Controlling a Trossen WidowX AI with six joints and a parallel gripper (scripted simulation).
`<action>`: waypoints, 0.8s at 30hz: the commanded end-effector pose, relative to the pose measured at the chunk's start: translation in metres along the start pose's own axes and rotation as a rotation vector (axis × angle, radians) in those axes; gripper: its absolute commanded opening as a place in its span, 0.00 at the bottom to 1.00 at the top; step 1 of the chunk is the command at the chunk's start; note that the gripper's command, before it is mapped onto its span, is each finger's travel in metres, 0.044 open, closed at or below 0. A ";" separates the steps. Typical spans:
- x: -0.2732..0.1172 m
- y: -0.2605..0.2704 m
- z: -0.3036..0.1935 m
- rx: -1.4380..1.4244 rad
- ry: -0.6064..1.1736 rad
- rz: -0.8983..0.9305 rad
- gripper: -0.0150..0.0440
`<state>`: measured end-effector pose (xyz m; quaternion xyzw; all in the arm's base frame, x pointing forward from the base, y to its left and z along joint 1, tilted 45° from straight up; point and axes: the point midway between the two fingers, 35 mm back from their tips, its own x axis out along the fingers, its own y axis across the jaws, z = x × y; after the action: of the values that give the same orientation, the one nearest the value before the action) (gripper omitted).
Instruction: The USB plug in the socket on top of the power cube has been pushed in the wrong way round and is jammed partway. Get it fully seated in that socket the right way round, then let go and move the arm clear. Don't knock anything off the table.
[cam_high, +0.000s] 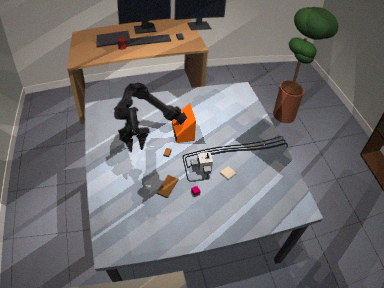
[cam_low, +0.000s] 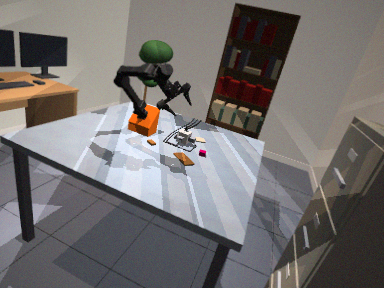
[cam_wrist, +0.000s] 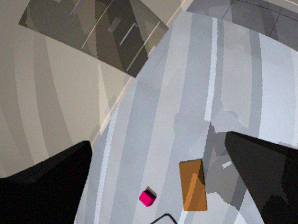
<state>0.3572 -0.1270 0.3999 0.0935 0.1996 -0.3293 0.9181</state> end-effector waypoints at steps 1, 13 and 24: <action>0.033 0.035 -0.055 -0.242 0.158 0.003 1.00; 0.087 0.114 -0.294 -1.393 0.723 0.149 1.00; 0.056 0.090 -0.439 -2.250 1.101 0.342 1.00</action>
<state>0.3221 0.0482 -0.0188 -0.5780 0.7104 0.2201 0.3358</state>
